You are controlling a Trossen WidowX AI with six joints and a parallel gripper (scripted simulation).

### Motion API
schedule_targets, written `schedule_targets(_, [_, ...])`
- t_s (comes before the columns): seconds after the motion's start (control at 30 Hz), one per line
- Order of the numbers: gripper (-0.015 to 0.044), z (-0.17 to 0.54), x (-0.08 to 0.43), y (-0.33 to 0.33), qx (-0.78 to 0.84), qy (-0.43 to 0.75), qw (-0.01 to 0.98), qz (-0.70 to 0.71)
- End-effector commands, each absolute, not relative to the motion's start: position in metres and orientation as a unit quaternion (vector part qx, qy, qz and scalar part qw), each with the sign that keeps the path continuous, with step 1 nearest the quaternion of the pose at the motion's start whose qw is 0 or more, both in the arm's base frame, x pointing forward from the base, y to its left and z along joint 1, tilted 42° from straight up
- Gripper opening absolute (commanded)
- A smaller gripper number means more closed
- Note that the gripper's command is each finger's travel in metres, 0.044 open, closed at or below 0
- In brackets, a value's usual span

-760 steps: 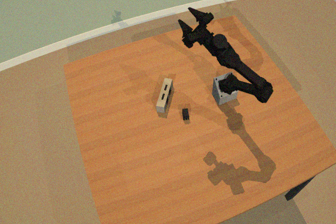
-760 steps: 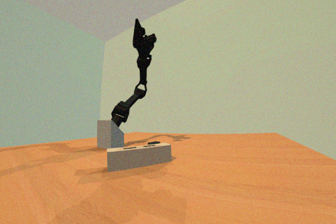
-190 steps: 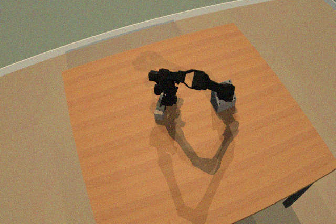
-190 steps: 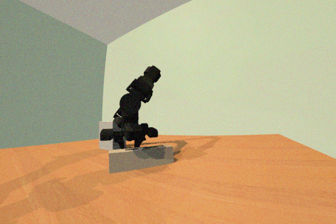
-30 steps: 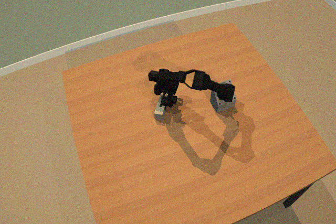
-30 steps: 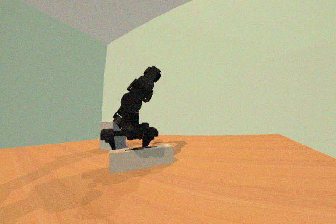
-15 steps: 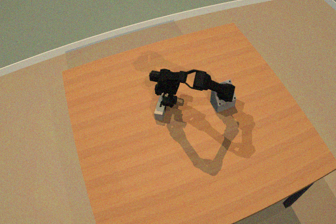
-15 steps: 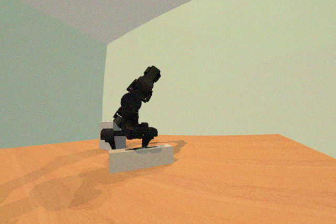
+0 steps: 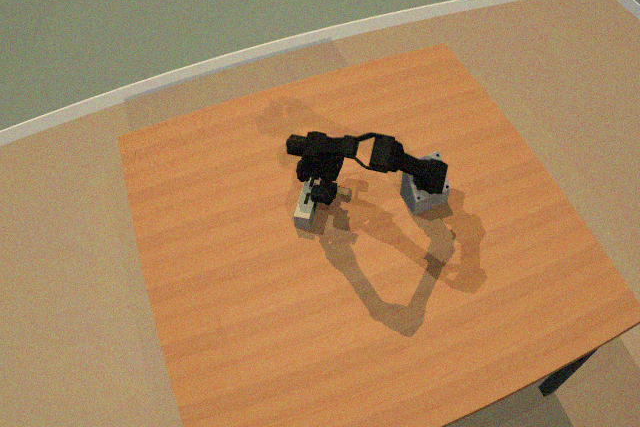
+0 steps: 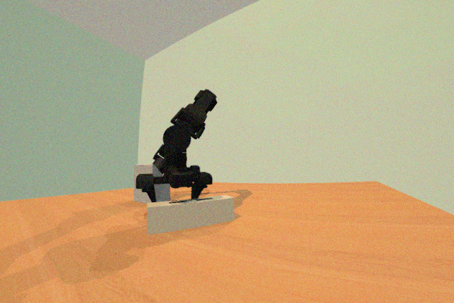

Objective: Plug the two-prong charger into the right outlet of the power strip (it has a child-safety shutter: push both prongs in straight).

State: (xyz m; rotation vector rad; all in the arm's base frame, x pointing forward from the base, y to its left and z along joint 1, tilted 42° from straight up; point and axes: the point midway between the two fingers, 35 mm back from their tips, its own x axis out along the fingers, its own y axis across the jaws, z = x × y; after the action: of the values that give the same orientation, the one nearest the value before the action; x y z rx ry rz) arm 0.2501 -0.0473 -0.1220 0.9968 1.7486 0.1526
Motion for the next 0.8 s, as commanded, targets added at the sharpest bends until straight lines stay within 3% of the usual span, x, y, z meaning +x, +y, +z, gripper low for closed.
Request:
schedule_targets(0.0, [0.0440, -0.121, 0.247, -0.045, 0.420, 0.733, 0.531, 0.065])
schedule_targets(0.77, [0.0440, -0.116, 0.236, -0.040, 0.420, 0.733, 0.531, 0.064])
